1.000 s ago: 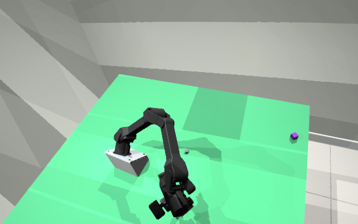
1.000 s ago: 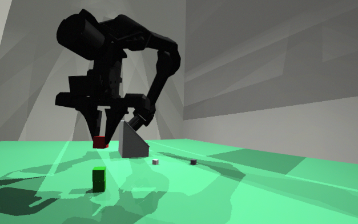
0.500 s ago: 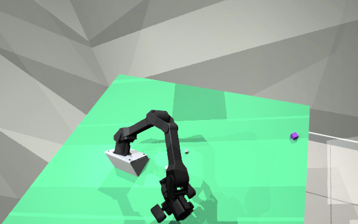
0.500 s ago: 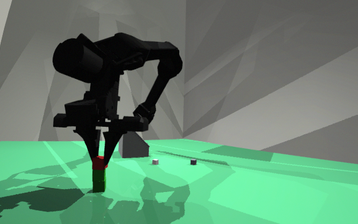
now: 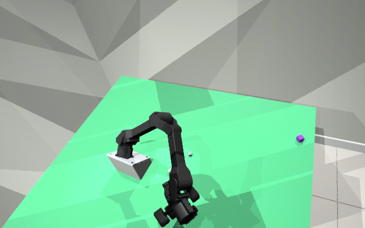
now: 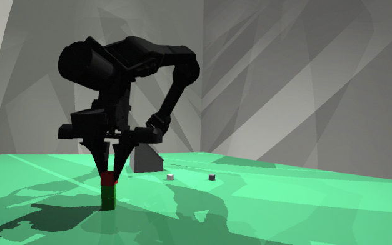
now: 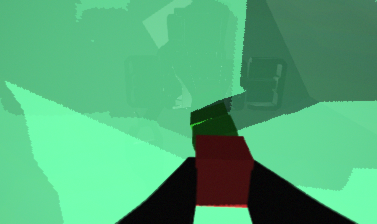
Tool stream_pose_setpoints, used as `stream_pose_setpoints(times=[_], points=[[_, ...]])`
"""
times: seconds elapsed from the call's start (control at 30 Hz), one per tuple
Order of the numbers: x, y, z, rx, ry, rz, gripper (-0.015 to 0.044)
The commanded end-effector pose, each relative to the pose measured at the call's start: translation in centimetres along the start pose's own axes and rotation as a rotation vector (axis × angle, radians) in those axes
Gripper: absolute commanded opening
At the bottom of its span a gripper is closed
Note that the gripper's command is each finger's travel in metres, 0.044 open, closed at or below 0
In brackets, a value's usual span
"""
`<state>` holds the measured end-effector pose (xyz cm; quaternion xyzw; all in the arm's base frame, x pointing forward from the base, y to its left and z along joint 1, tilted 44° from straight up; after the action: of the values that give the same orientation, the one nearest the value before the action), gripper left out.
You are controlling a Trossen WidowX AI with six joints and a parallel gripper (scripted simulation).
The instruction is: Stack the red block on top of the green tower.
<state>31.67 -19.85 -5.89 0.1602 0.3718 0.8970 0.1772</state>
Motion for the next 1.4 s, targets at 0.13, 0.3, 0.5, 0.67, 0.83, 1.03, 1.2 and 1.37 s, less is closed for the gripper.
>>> stream_pose_setpoints(times=[0.13,0.3,0.5,0.67,0.83,1.03,1.2,1.37], points=[[0.0,-0.06,0.03,-0.003,-0.006,-0.001,0.0],[-0.01,0.2,0.01,-0.003,-0.006,-0.001,0.0],[0.03,0.02,0.01,-0.001,-0.003,0.002,0.0131],[0.03,0.02,0.01,-0.001,-0.003,0.002,0.0262],[0.03,0.02,0.01,-0.001,-0.003,0.002,0.0394],[0.03,0.02,0.01,-0.001,-0.003,0.002,0.044],[0.03,0.02,0.01,-0.001,-0.003,0.002,0.044],[0.03,0.02,0.01,-0.001,-0.003,0.002,0.044]])
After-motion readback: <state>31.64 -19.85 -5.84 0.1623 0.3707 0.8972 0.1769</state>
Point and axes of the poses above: the point midway between the two fingers, 35 mm back from their tips, its own y axis back along the fingers, its own z axis across the jaws, x = y × z, the point moved 5 cm from there along y, back along the fingers, and after that the axes turned 13 degrees about y, right-handed, at the moved point
